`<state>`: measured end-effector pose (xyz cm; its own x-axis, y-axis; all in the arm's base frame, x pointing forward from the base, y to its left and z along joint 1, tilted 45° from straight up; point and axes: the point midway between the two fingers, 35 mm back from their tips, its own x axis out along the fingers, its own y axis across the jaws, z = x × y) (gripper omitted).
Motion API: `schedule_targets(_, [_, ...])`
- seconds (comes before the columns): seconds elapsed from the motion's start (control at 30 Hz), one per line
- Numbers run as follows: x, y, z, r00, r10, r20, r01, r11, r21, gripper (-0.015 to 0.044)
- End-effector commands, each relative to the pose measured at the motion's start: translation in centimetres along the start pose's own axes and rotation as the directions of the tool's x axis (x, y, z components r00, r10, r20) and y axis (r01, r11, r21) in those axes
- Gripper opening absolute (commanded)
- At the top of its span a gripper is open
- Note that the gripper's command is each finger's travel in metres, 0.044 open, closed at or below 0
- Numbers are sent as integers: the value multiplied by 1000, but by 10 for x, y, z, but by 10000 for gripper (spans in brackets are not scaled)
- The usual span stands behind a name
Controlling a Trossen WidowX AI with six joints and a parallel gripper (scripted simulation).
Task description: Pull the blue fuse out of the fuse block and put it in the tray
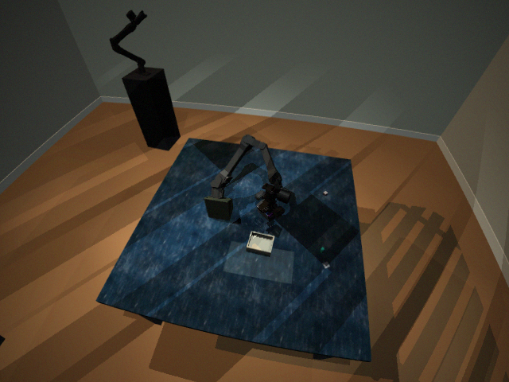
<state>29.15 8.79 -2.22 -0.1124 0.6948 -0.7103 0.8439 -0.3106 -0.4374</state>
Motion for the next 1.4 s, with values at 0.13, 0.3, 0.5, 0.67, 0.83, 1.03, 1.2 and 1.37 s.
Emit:
schedule_targets(0.13, [-6, 1, 0, 1000, 4, 1, -4, 1000, -4, 0])
schedule_targets(0.3, [-8, 1, 0, 1000, 4, 1, -4, 1000, -4, 0])
schedule_targets(0.5, [-11, 1, 0, 1000, 4, 1, -4, 1000, -3, 0])
schedule_targets(0.67, [-13, 1, 0, 1000, 4, 1, -4, 1000, -3, 0])
schedule_targets(0.83, [-16, 1, 0, 1000, 4, 0, -4, 1000, -3, 0])
schedule_targets(1.03, [-19, 1, 0, 1000, 4, 0, -4, 1000, -2, 0])
schedule_targets(1.2, [-21, 1, 0, 1000, 4, 0, -4, 1000, -2, 0])
schedule_targets(1.37, [-24, 1, 0, 1000, 4, -1, -4, 1000, -1, 0])
